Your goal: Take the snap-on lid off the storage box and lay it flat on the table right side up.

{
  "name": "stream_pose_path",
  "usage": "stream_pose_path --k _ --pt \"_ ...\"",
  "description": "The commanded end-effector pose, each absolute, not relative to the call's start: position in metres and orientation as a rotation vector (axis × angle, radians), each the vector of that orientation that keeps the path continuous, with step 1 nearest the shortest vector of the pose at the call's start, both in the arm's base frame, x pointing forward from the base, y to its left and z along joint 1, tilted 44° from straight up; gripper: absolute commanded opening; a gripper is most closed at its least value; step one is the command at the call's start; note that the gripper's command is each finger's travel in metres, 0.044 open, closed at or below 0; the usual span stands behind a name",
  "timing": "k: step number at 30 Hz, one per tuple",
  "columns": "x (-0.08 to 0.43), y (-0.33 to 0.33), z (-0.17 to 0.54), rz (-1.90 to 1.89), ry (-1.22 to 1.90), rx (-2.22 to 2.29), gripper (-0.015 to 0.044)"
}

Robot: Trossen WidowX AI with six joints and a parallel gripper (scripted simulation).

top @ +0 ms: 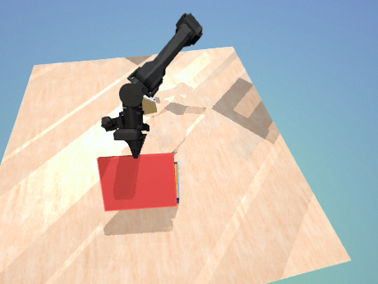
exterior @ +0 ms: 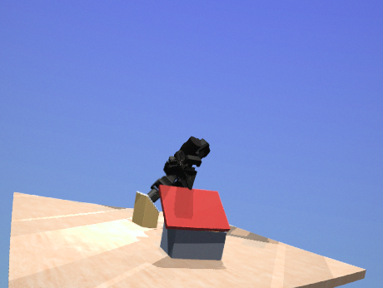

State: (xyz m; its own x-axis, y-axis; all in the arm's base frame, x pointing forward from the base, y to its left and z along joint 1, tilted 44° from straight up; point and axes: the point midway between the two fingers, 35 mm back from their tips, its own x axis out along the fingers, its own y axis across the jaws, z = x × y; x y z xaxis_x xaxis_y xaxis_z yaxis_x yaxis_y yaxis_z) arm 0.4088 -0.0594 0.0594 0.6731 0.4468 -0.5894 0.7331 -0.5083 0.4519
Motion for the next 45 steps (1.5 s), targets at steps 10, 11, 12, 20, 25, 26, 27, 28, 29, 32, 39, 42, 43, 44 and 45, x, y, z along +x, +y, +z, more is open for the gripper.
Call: stream_pose_path --k 10,11,12,20,25,26,27,28,29,32,39,42,43,44,45 --pt "0.403 -0.082 0.042 -0.521 0.897 2.18 0.0" --pt "0.402 -0.083 0.041 -0.521 0.897 2.18 0.0" --pt "0.402 -0.085 0.039 -0.521 0.897 2.18 0.0" --pt "0.398 -0.097 0.029 -0.521 0.896 2.179 0.0" --pt "0.396 -0.104 0.023 -0.521 0.896 2.179 0.0" --pt "0.396 -0.106 0.021 -0.521 0.896 2.179 0.0" --pt "0.395 -0.107 0.02 -0.522 0.896 2.178 0.0" --pt "0.395 -0.109 0.019 -0.522 0.896 2.178 0.0" --pt "0.395 -0.11 0.018 -0.522 0.896 2.178 0.0" --pt "0.393 -0.115 0.014 -0.522 0.896 2.178 0.0" --pt "0.39 -0.125 0.005 -0.522 0.895 2.177 0.0" --pt "0.389 -0.13 0.001 -0.522 0.895 2.177 0.0" --pt "0.388 -0.131 0.0 -0.522 0.895 2.176 0.0" --pt "0.388 -0.133 -0.002 -0.522 0.895 2.176 0.0" --pt "0.387 -0.134 -0.003 -0.522 0.895 2.176 0.0"
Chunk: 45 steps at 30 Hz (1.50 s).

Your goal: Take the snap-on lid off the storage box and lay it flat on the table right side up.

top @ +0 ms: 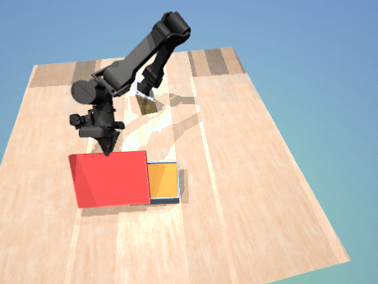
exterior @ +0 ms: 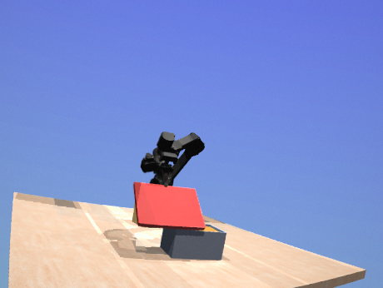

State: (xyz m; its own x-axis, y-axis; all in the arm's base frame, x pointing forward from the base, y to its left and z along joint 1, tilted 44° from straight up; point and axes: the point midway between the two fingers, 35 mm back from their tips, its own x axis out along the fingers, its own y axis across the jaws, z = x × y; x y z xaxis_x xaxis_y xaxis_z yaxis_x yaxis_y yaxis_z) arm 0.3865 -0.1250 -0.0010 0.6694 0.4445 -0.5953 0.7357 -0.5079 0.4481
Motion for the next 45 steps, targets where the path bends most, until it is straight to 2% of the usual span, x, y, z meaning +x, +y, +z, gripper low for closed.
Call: stream_pose_path --k 1,45 --pt "0.387 -0.136 -0.004 -0.522 0.895 2.176 0.0" --pt "0.367 -0.202 -0.059 -0.524 0.891 2.17 0.0"
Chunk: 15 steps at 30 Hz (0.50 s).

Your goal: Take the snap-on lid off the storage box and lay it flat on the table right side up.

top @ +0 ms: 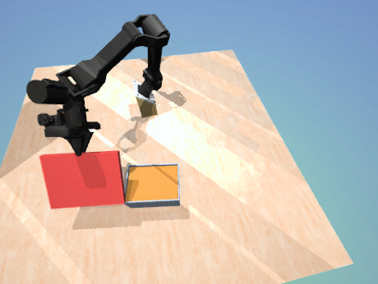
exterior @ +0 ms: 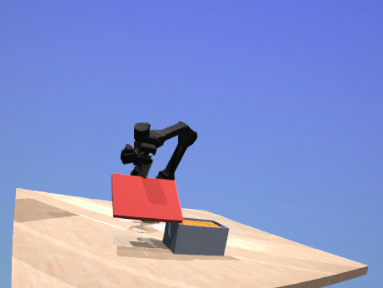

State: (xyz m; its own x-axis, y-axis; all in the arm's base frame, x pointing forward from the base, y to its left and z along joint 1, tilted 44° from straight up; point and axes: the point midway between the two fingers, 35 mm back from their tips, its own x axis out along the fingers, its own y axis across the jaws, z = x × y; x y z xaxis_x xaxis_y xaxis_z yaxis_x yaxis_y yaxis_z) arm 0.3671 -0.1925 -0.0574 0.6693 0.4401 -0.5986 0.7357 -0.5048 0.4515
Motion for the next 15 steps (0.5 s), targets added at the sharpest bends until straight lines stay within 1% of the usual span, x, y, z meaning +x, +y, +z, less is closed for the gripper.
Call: stream_pose_path --k 1,15 --pt "0.367 -0.204 -0.061 -0.524 0.891 2.17 0.0" --pt "0.361 -0.225 -0.078 -0.525 0.89 2.167 0.0"
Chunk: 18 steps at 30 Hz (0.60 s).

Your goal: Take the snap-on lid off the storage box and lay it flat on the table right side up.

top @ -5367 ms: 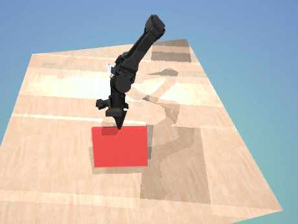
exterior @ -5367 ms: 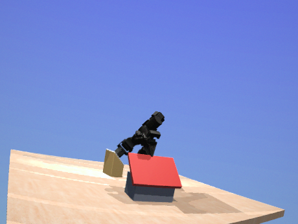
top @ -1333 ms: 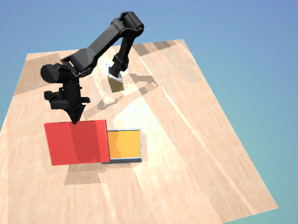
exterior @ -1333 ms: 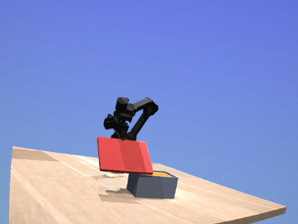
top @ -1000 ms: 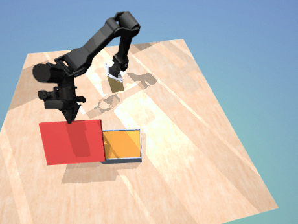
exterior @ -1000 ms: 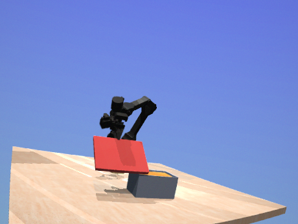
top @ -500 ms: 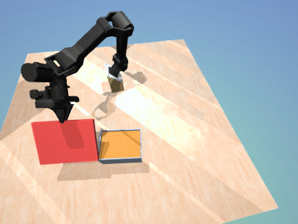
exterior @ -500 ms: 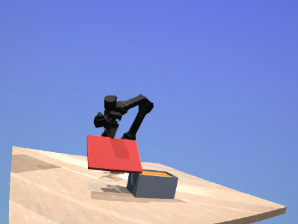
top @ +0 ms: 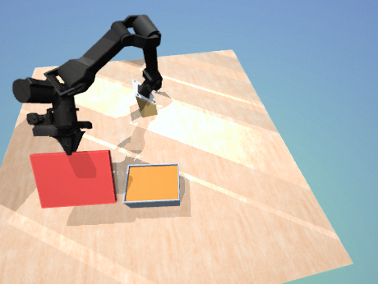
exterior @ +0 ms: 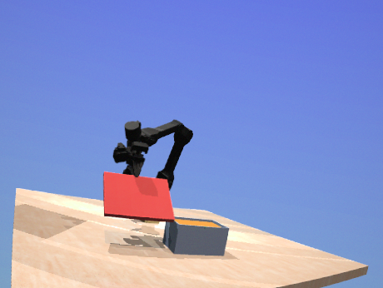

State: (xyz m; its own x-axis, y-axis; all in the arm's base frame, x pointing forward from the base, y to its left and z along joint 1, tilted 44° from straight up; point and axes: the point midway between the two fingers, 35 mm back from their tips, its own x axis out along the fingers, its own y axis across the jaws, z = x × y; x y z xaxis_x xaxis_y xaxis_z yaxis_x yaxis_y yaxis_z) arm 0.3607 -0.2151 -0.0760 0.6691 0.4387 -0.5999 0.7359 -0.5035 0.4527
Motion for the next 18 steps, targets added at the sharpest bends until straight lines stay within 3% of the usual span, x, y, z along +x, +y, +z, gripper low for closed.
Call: stream_pose_path --k 1,18 --pt "0.36 -0.226 -0.079 -0.525 0.89 2.167 0.0" --pt "0.353 -0.252 -0.1 -0.526 0.888 2.165 0.0"
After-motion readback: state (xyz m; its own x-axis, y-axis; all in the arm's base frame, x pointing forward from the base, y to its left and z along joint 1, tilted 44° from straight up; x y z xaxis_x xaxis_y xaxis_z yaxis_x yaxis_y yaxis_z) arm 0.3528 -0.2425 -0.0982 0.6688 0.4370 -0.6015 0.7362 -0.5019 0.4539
